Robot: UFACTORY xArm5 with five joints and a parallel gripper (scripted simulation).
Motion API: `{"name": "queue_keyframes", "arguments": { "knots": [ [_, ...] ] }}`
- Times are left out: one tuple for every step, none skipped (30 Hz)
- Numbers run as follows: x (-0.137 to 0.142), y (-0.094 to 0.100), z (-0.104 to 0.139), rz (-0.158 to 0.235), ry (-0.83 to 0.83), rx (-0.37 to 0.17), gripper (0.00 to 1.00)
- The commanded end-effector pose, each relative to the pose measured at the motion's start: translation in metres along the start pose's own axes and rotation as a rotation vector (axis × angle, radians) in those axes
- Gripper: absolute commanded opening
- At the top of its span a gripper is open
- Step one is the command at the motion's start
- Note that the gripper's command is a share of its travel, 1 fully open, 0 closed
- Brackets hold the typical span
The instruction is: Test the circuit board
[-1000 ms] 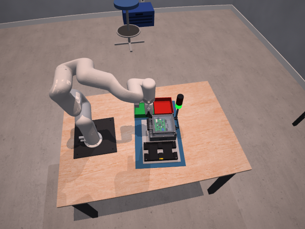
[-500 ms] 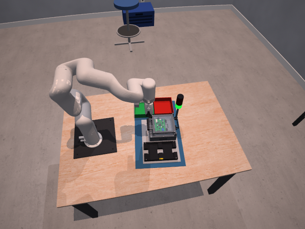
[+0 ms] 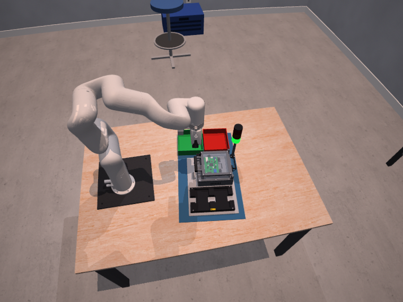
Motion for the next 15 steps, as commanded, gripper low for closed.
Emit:
{"name": "queue_keyframes", "arguments": {
  "knots": [
    [0.0184, 0.0012, -0.0007, 0.001, -0.001, -0.003, 0.00],
    [0.0184, 0.0012, -0.0007, 0.001, -0.001, -0.003, 0.00],
    [0.0208, 0.0012, -0.0010, 0.001, -0.001, -0.003, 0.00],
    [0.0228, 0.0012, -0.0012, 0.001, -0.001, -0.003, 0.00],
    [0.0242, 0.0012, -0.0014, 0.001, -0.001, -0.003, 0.00],
    [0.0251, 0.0012, -0.0015, 0.001, -0.001, -0.003, 0.00],
    [0.0256, 0.0012, -0.0015, 0.001, -0.001, -0.003, 0.00],
    [0.0258, 0.0012, -0.0016, 0.001, -0.001, -0.003, 0.00],
    [0.0259, 0.0012, -0.0016, 0.001, -0.001, -0.003, 0.00],
    [0.0259, 0.0011, -0.0016, 0.001, -0.001, -0.003, 0.00],
    [0.0259, 0.0009, -0.0016, 0.001, -0.001, -0.003, 0.00],
    [0.0259, 0.0003, -0.0015, 0.001, -0.001, -0.003, 0.00],
    [0.0259, -0.0007, -0.0015, 0.001, -0.001, -0.003, 0.00],
    [0.0259, -0.0022, -0.0015, 0.001, -0.001, -0.003, 0.00],
    [0.0258, -0.0043, -0.0015, 0.001, -0.001, -0.003, 0.00]
  ]
}}
Point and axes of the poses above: the point where the finger pads meet when closed, its own y axis back along the fingers, its own x axis across the jaws, z = x × y, the point moved 2 cm from there along y, back along the fingers, and after that the axes turned 5 degrees about -y, right-handed, at the moved point
